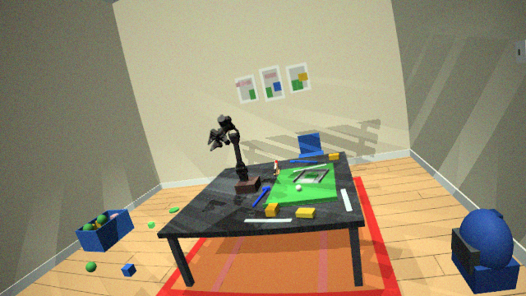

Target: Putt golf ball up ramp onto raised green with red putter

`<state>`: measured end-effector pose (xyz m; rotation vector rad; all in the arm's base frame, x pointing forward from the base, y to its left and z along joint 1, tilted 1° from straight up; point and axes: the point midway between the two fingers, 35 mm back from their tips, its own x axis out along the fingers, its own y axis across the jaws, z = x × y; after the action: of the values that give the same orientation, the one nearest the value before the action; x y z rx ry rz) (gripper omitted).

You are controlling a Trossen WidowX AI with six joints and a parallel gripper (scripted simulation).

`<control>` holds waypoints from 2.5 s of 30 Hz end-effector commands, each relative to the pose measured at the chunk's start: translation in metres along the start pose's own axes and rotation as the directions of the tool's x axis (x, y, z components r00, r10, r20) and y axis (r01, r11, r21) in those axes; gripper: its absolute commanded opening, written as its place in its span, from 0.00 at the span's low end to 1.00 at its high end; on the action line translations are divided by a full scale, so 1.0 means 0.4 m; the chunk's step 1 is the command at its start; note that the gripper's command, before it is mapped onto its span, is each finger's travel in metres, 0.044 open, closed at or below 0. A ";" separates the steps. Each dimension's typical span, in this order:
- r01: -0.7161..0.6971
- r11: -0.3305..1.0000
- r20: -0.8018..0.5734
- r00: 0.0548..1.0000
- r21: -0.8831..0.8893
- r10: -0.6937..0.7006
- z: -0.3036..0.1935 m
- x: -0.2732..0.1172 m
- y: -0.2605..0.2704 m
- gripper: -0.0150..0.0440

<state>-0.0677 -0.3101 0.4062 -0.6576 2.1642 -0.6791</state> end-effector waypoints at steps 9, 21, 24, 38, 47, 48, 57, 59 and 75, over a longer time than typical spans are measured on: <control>0.193 0.959 0.494 0.867 -0.209 -0.066 0.462 -0.131 0.006 1.00; 0.310 0.887 0.791 0.604 -0.343 0.095 0.767 -0.338 0.195 1.00; 0.350 0.847 0.833 0.524 -0.401 0.178 0.840 -0.413 0.285 1.00; 0.541 0.529 0.735 0.290 -0.655 0.613 0.932 -0.682 0.823 1.00; 0.621 0.238 0.514 0.311 -0.747 0.799 0.830 -0.732 1.148 1.00; 0.622 0.232 0.509 0.313 -0.748 0.802 0.828 -0.732 1.154 1.00; 0.622 0.232 0.509 0.314 -0.748 0.802 0.850 -0.697 1.177 1.00; 0.622 0.232 0.509 0.314 -0.748 0.802 0.858 -0.690 1.187 1.00; 0.622 0.232 0.509 0.314 -0.748 0.802 0.898 -0.657 1.230 1.00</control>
<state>0.2509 0.1235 0.0205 -1.0737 0.9701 1.3245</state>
